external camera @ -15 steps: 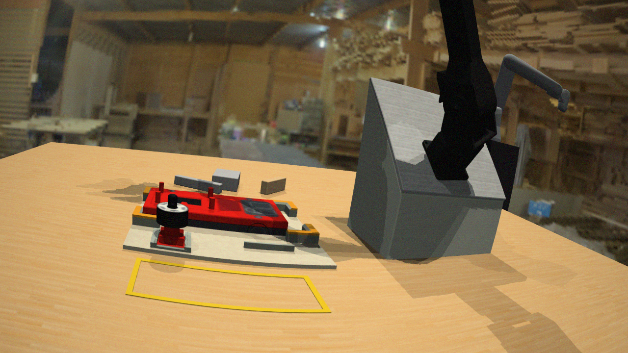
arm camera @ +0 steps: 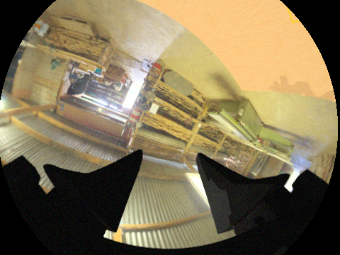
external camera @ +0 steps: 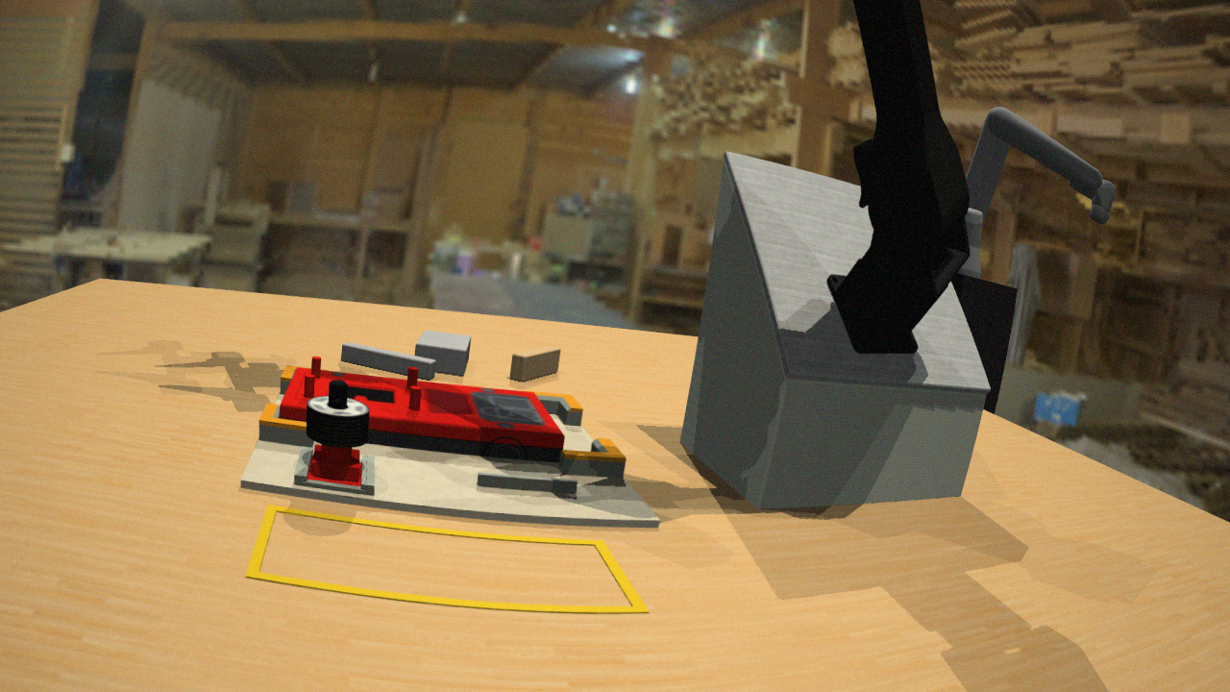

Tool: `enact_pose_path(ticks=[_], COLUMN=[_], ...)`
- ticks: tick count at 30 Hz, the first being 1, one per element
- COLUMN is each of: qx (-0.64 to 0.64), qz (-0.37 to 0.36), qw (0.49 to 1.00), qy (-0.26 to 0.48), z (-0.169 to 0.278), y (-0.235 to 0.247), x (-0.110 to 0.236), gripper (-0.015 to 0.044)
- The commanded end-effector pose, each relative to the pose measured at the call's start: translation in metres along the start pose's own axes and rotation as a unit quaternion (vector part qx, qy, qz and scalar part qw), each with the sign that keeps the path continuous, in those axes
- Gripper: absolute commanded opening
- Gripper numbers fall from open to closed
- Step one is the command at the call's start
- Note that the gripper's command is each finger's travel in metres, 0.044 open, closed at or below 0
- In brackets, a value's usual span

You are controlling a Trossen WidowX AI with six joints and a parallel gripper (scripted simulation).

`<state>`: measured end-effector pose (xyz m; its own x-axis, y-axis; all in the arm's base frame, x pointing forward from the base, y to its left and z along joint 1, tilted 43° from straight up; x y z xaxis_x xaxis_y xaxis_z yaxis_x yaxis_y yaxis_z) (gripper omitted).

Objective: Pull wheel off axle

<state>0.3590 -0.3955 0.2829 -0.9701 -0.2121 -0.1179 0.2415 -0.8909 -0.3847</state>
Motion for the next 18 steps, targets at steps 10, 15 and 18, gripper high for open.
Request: enact_pose_path(ticks=[10, 15, 18], qx=[-0.568, -0.742, -0.824], qz=[-0.067, -0.116, -0.151], qw=[0.819, 0.657, 0.542], qy=[-0.055, -0.067, -0.069], z=[-0.064, -0.096, -0.116], y=[-0.014, -0.025, -0.033], x=[-0.052, -0.068, -0.076], gripper=[0.0300, 0.0300, 0.0300])
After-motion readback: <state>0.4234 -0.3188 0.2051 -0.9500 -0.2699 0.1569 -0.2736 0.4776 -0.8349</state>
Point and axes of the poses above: the point midway between the two fingers, 35 mm back from their tips, its own x axis back along the fingers, its own y axis across the jaws, z = x × y, the point moved 6 cm from there along x, back along the fingers, and after that the axes turned 4 degrees about -x, right-handed, at the moved point
